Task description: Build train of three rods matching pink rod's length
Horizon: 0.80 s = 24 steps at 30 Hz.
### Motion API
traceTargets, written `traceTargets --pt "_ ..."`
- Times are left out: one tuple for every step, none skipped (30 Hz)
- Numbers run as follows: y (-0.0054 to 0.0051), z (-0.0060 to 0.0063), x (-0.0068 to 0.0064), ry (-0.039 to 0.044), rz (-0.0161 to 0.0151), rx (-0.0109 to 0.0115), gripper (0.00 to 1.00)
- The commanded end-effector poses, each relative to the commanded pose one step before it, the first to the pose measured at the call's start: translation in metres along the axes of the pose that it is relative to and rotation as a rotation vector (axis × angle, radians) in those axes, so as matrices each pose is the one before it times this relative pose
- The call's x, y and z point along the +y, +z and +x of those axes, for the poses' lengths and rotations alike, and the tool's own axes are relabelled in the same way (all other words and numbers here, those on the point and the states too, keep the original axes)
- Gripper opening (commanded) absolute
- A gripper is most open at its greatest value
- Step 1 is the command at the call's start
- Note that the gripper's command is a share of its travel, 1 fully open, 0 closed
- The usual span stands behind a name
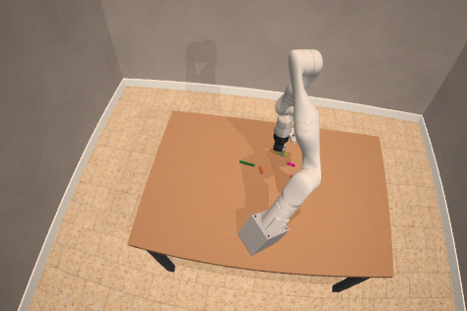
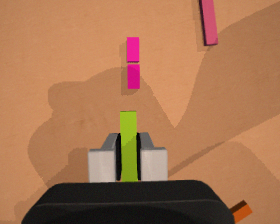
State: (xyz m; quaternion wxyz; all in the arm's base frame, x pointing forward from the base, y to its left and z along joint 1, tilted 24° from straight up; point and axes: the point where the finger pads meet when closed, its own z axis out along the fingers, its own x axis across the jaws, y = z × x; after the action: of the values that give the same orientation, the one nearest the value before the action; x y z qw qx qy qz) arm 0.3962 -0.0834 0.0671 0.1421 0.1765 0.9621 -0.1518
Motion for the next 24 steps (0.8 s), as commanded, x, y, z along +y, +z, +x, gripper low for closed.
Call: traceTargets --pt "0.01406 0.00301 -0.01168 0.01268 0.02369 0.01575 0.24" --pt "0.00000 0.00000 0.00000 0.00000 0.00000 0.00000 0.24" --pt "0.00449 -0.00009 -0.00006 0.00000 0.00000 0.00000 0.24" --pt "0.00438 -0.00009 -0.00006 0.00000 0.00000 0.00001 0.24" --pt "0.00421 -0.00008 -0.00005 0.00001 -0.00001 0.00001 0.24" --pt "0.00400 -0.00009 -0.00005 -0.00001 0.00001 -0.00001 0.24" --pt "0.00373 -0.00008 -0.00005 -0.00001 0.00001 -0.00001 0.24" --pt "0.00340 -0.00007 -0.00004 0.00000 0.00000 0.00000 0.24" --pt "0.00304 -0.00006 -0.00004 0.00001 -0.00001 0.00001 0.24" --pt "0.00266 -0.00006 -0.00003 -0.00001 0.00001 -0.00001 0.24" --pt "0.00223 -0.00004 -0.00003 0.00001 -0.00001 0.00001 0.24" --pt "0.00182 -0.00004 -0.00002 -0.00001 0.00001 -0.00001 0.24" --pt "0.00140 -0.00003 -0.00002 0.00000 0.00000 0.00000 0.24" --pt "0.00100 -0.00002 -0.00001 0.00000 -0.00001 0.00001 0.24" --pt "0.00065 -0.00001 -0.00001 0.00001 -0.00001 0.00001 0.24" --pt "0.00035 0.00000 0.00000 0.00000 -0.00001 0.00000 0.24" --pt "0.00014 0.00000 0.00000 0.00000 0.00000 0.00000 0.24" --pt "0.00000 0.00000 0.00000 0.00000 0.00000 0.00000 0.24" --pt "0.00000 0.00000 0.00000 0.00000 0.00000 0.00000 0.24" --pt "0.00002 0.00000 0.00000 0.00000 0.00000 0.00000 0.24" --pt "0.00000 0.00000 0.00000 0.00000 0.00000 0.00000 0.24" --pt "0.00000 0.00000 0.00000 0.00000 0.00000 0.00000 0.24" --pt "0.00000 0.00000 0.00000 0.00000 0.00000 0.00000 0.24" --pt "0.00000 0.00000 0.00000 0.00000 0.00000 0.00000 0.24"
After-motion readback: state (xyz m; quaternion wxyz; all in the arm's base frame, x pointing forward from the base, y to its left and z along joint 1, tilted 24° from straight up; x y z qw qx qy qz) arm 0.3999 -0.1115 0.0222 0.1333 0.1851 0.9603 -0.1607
